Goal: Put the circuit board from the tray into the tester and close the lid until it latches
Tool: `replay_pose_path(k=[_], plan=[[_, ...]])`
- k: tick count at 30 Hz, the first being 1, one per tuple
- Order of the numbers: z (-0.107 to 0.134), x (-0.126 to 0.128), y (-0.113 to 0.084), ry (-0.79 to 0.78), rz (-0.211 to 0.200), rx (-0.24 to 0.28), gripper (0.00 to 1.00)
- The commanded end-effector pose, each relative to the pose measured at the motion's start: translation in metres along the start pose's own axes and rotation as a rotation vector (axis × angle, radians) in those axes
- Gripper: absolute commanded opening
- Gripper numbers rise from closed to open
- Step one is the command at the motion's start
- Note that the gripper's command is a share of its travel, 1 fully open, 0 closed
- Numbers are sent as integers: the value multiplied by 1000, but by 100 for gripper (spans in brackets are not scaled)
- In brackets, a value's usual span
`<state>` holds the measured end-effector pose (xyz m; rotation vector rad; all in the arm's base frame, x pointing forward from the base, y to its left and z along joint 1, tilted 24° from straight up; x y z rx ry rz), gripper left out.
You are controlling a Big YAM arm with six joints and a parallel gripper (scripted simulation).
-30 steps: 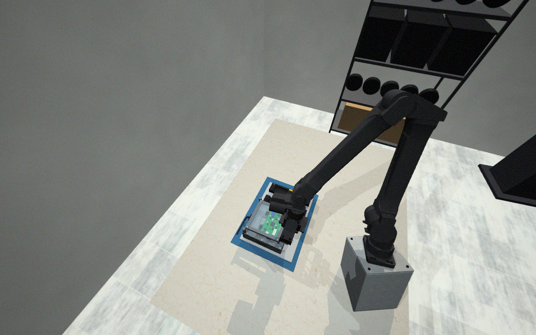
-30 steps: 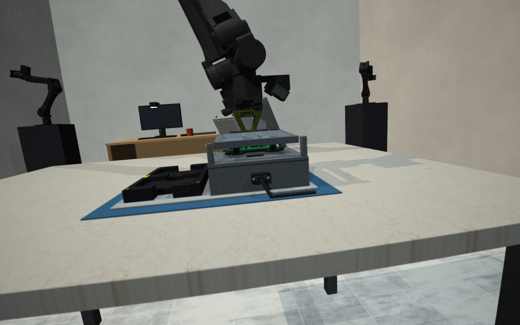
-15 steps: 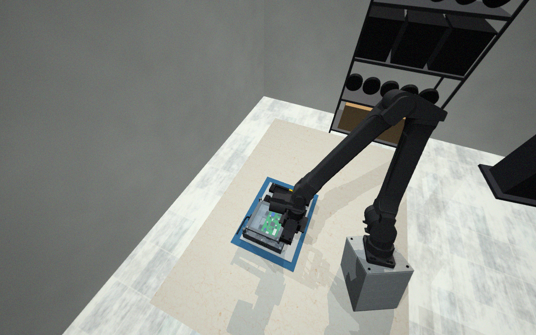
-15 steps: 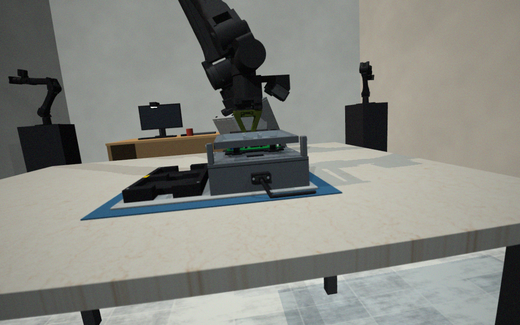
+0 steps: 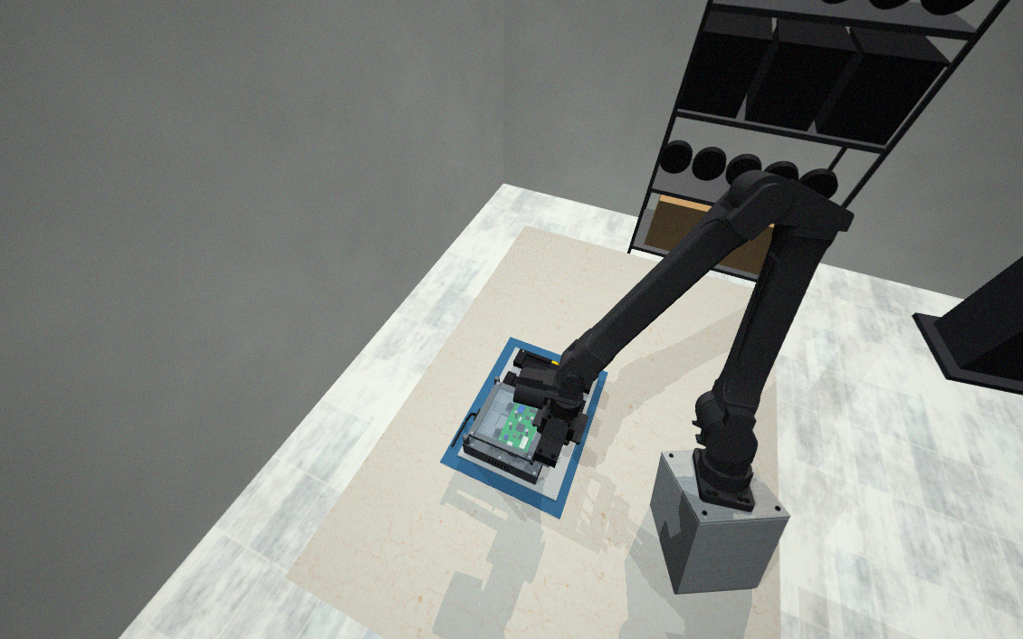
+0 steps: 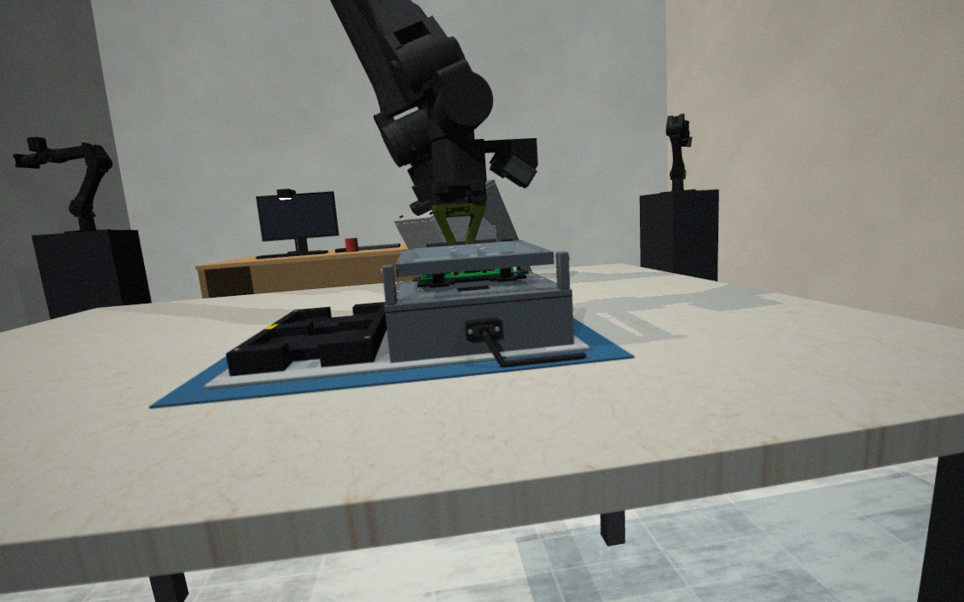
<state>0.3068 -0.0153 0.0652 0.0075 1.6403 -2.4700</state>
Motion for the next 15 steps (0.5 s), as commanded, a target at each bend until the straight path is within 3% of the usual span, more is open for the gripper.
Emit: replay_pose_path(k=[1, 15], plan=[[6, -5, 12, 9, 1, 1, 0], [6, -4, 15, 7, -2, 1, 0]])
Point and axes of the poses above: the point where the finger pads meet when closed, its own y axis out along the fingers, its own x axis across the jaws, z = x × y, the point moved 10 cm from there along -y, back along the fingers, and after that the axes turned 14 degrees about -y, right-handed, at the moved point
